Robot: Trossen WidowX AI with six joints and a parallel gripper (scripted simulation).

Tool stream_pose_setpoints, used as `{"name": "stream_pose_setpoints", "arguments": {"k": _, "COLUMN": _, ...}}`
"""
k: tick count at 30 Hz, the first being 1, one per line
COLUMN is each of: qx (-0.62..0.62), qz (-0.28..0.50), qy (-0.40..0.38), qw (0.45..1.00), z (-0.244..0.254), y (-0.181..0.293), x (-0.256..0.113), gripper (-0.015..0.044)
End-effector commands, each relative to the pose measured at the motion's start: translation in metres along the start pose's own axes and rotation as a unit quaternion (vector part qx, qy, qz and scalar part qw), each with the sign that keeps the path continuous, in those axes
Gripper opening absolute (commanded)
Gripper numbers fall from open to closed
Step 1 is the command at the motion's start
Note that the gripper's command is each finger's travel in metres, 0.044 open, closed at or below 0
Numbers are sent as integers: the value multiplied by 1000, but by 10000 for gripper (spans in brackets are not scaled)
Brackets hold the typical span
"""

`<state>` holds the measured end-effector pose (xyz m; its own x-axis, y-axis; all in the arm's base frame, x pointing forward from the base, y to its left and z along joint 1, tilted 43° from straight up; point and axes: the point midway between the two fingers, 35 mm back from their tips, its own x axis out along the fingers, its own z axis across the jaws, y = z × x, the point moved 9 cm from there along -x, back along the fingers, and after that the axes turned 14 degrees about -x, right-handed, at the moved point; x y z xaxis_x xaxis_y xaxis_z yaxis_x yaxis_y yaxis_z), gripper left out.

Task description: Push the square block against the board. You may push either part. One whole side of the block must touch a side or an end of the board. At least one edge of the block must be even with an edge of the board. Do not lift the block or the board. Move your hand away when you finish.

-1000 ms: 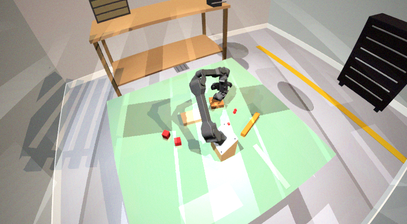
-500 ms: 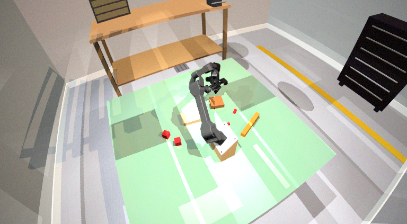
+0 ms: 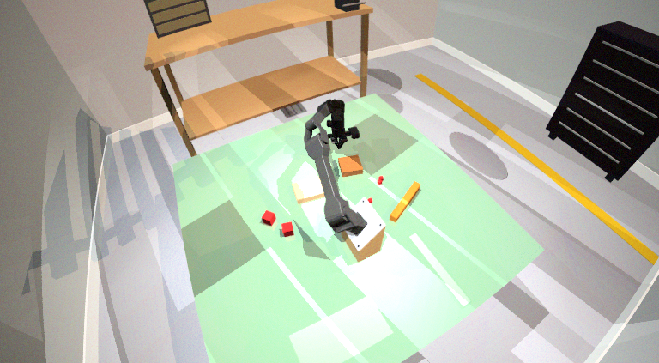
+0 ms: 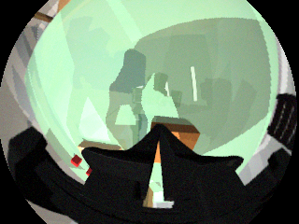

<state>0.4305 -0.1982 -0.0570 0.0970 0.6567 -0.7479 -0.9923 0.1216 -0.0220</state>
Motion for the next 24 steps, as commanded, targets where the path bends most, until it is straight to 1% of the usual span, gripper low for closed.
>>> {"name": "stream_pose_setpoints", "arguments": {"k": 1, "qx": 8, "qz": 2, "qy": -5, "qw": 1000, "z": -3, "y": 1, "x": 16, "gripper": 0}}
{"name": "stream_pose_setpoints", "arguments": {"k": 3, "qx": 7, "qz": 2, "qy": -6, "qw": 1000, "z": -2, "y": 1, "x": 47, "gripper": 0}}
{"name": "stream_pose_setpoints", "arguments": {"k": 5, "qx": 7, "qz": 2, "qy": -6, "qw": 1000, "z": -2, "y": 2, "x": 59, "gripper": 0}}
{"name": "stream_pose_setpoints", "arguments": {"k": 24, "qx": 8, "qz": 3, "qy": -6, "qw": 1000, "z": 0, "y": 13, "x": 59, "gripper": 0}}
